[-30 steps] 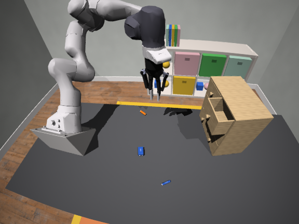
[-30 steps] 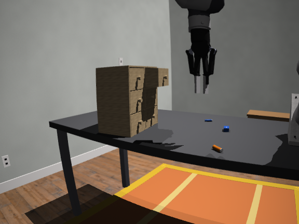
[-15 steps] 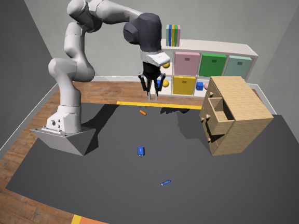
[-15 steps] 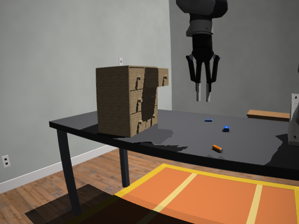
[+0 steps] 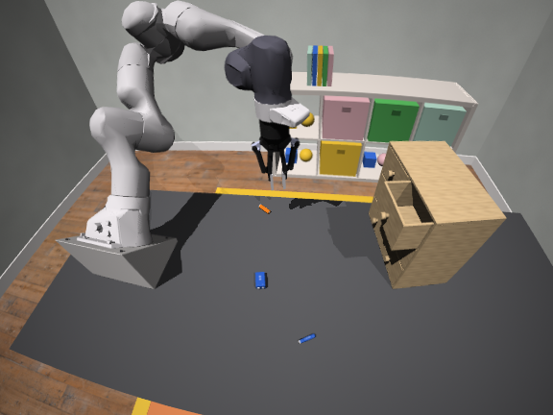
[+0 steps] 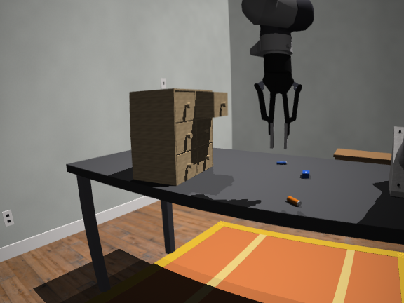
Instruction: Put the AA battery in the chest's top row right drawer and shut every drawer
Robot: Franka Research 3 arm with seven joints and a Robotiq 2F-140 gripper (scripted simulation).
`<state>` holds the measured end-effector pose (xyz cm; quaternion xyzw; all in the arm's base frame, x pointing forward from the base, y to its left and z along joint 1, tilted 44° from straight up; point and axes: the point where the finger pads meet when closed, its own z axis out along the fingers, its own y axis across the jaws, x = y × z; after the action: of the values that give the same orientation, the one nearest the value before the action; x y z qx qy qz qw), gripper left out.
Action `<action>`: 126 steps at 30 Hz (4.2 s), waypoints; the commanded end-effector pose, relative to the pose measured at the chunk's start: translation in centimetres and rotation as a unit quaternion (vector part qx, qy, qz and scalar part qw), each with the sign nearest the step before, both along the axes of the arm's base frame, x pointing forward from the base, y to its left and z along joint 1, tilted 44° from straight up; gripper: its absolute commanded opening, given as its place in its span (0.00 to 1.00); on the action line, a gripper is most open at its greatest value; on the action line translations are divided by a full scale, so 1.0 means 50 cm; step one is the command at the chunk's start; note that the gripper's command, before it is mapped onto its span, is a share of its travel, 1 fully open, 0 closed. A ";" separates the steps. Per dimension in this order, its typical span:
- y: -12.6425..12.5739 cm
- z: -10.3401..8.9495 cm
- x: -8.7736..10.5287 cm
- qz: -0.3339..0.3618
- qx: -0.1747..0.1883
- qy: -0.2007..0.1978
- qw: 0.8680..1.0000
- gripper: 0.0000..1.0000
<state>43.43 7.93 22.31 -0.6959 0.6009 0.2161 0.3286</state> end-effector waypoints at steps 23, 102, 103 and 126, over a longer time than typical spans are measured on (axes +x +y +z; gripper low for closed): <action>0.081 -0.029 -0.049 0.140 -0.027 -0.151 0.978 0.28; 0.134 -0.064 -0.104 0.235 -0.052 -0.242 0.940 0.26; 0.134 -0.064 -0.104 0.235 -0.052 -0.242 0.940 0.26; 0.149 -0.079 -0.101 0.236 -0.052 -0.243 0.940 0.26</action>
<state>38.28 15.00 18.84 -0.8647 0.3329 0.0822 0.3670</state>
